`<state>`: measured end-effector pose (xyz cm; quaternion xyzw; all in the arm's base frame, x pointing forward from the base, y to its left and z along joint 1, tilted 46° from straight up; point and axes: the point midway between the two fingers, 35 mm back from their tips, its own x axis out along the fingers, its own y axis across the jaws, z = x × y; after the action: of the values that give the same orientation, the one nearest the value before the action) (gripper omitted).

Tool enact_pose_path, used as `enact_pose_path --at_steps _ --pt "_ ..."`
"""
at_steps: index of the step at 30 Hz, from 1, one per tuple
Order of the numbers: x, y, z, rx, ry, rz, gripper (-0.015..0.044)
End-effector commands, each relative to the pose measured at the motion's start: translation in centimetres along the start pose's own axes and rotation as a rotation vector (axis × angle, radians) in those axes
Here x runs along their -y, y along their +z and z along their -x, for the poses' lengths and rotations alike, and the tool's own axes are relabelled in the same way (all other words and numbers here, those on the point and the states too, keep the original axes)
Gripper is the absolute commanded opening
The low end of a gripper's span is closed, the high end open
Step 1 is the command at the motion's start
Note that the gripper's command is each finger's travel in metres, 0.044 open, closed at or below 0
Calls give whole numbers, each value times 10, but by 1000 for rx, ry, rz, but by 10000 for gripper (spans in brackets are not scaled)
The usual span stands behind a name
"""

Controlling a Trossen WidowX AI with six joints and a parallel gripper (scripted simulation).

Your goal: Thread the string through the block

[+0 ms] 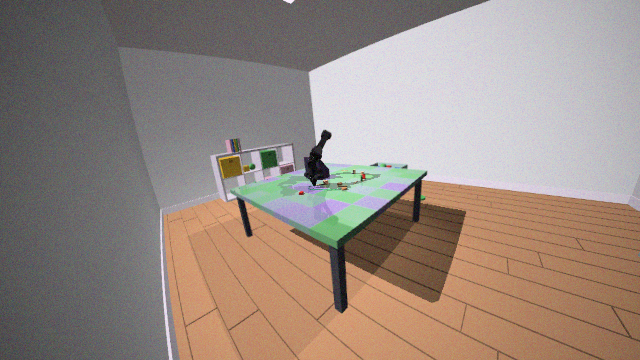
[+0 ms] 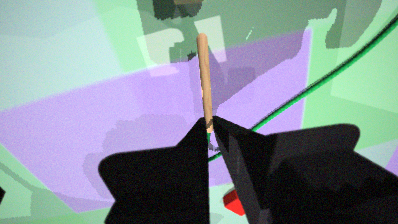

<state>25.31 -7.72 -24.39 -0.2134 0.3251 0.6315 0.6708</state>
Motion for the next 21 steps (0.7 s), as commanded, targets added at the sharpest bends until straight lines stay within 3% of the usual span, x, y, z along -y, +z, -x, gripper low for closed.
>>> enact_pose_path --at_steps 1,21 --pt "0 7 0 3 -2 -5 0" --pt "-3 33 -1 -1 -1 -4 0"
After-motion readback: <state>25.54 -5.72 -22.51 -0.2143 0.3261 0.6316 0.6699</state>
